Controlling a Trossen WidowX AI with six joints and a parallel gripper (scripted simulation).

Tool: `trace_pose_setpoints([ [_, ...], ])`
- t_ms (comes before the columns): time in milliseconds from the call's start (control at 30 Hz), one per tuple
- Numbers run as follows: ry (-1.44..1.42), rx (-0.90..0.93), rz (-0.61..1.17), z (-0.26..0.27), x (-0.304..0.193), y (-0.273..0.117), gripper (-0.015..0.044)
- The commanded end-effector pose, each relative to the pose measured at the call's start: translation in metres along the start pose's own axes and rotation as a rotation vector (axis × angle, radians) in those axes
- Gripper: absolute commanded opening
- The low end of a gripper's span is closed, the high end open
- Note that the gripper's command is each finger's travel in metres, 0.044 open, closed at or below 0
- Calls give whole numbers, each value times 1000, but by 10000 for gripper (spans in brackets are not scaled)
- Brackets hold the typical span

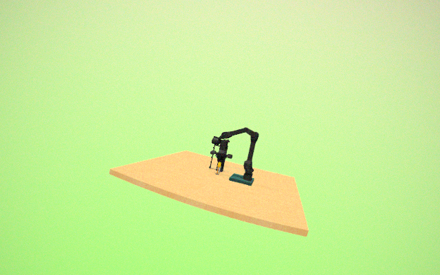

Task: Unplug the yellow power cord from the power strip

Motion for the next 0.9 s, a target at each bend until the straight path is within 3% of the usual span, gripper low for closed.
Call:
trace_pose_setpoints([
  [0, -13, -9, -35, -3, 17, -1, 0],
  [533, -16, -6, -37, -5, 44, -3, 0],
  [867, -18, -3, -34, -4, 35, 0, 263],
])
Point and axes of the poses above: the point midway between the two fingers, 35 mm back from their tips, its own y axis out along the fingers, its own z axis across the jaws, x = y × z, the point moved 4 cm from there along -y, back along the fingers, and after that the axes turned 6 degrees about -y, right-handed, at the moved point
